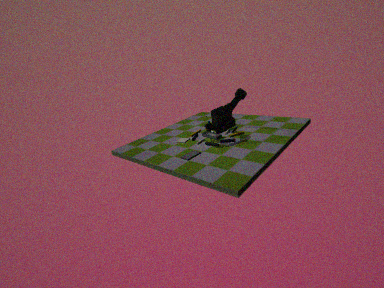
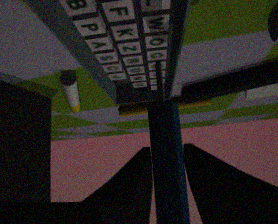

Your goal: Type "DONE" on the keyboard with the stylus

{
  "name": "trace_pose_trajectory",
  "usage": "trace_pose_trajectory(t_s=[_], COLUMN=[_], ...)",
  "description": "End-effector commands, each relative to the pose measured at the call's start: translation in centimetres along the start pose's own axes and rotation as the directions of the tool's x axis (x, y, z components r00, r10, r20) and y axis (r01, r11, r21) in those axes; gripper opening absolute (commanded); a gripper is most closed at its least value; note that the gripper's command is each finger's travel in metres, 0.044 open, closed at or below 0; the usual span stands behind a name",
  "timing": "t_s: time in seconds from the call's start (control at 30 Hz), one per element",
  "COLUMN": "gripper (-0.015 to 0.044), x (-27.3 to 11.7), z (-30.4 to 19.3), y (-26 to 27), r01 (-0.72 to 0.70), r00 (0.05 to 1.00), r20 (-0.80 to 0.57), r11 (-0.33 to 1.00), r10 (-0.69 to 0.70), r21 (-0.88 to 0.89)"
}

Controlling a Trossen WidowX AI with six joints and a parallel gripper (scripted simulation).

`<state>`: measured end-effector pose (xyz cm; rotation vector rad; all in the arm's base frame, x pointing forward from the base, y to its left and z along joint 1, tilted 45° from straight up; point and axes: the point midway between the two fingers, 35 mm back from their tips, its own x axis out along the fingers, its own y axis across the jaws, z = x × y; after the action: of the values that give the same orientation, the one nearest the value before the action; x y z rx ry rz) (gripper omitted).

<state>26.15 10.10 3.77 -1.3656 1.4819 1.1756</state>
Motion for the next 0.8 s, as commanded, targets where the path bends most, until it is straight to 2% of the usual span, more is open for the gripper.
trace_pose_trajectory(t_s=[0.0, 0.77], gripper=[0.0081, 0.0081], x=[-0.07, 0.48], z=[0.08, 1.05], y=[-0.04, -0.04], r01=[0.0, 0.0], r00=[1.0, 1.0], r20=[0.003, 0.004], r11=[1.0, 1.0], r10=[0.0, 0.0], r21=[0.005, 0.005])
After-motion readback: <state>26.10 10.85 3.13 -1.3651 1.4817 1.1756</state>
